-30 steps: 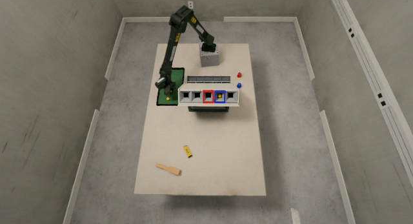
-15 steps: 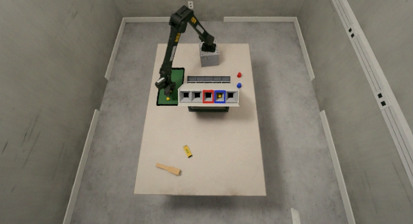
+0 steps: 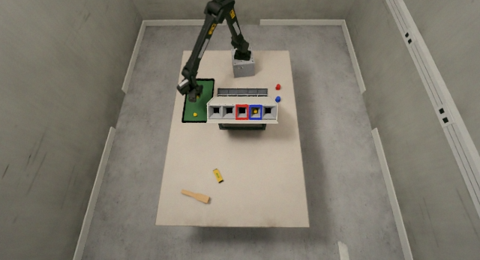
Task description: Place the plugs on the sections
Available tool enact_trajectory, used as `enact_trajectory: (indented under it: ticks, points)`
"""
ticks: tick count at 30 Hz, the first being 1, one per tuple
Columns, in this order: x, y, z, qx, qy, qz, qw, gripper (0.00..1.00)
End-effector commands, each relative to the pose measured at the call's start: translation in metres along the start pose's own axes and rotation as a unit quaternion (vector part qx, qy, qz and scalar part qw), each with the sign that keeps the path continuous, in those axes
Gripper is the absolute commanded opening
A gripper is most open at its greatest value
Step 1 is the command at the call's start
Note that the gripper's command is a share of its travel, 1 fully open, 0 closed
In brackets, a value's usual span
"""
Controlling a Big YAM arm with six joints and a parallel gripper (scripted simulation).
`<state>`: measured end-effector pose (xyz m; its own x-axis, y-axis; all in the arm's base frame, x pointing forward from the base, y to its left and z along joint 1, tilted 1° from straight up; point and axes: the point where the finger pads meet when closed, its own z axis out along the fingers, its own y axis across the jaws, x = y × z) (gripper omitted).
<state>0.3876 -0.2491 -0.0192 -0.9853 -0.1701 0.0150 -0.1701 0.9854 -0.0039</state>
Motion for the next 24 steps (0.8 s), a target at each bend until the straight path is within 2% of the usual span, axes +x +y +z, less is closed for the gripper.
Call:
enact_trajectory:
  ticks: [1,24]
  points:
    - [-0.015,-0.0121,-0.039,0.014,-0.015,0.001,1.0,0.0]
    - [-0.0164,-0.0136,-0.0396,0.004,-0.006,0.0,1.0,0.0]
